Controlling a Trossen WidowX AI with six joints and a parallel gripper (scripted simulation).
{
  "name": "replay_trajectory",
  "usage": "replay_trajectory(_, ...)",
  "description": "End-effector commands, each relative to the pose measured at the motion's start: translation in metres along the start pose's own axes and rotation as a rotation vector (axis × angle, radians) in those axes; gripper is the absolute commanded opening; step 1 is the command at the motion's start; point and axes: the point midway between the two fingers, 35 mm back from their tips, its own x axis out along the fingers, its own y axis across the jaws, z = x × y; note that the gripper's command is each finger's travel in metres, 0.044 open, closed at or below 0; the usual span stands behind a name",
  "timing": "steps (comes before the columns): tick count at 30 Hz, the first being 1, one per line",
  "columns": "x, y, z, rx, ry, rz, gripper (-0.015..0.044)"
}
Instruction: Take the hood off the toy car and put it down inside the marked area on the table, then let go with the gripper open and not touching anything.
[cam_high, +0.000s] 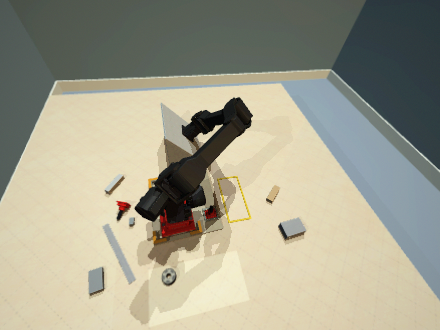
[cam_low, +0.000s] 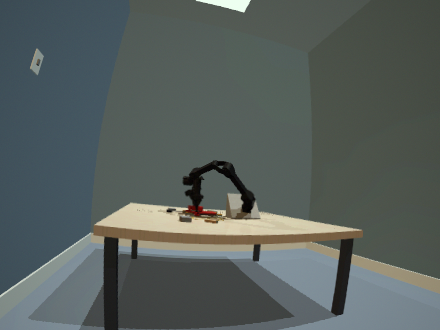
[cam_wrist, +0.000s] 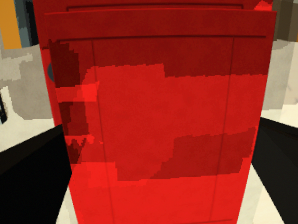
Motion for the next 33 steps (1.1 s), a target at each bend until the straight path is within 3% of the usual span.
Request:
replay_trajectory(1, -0.006, -0.001, 0.002, -0.007, -0.004, -0.007, 0.0000)
replay_trajectory(24, -0.021, -0.001, 0.002, -0.006, -0.004, -0.006, 0.0000)
replay_trajectory(33, -0.045, -0.001, 0.002, -0.006, -0.004, -0.008, 0.0000)
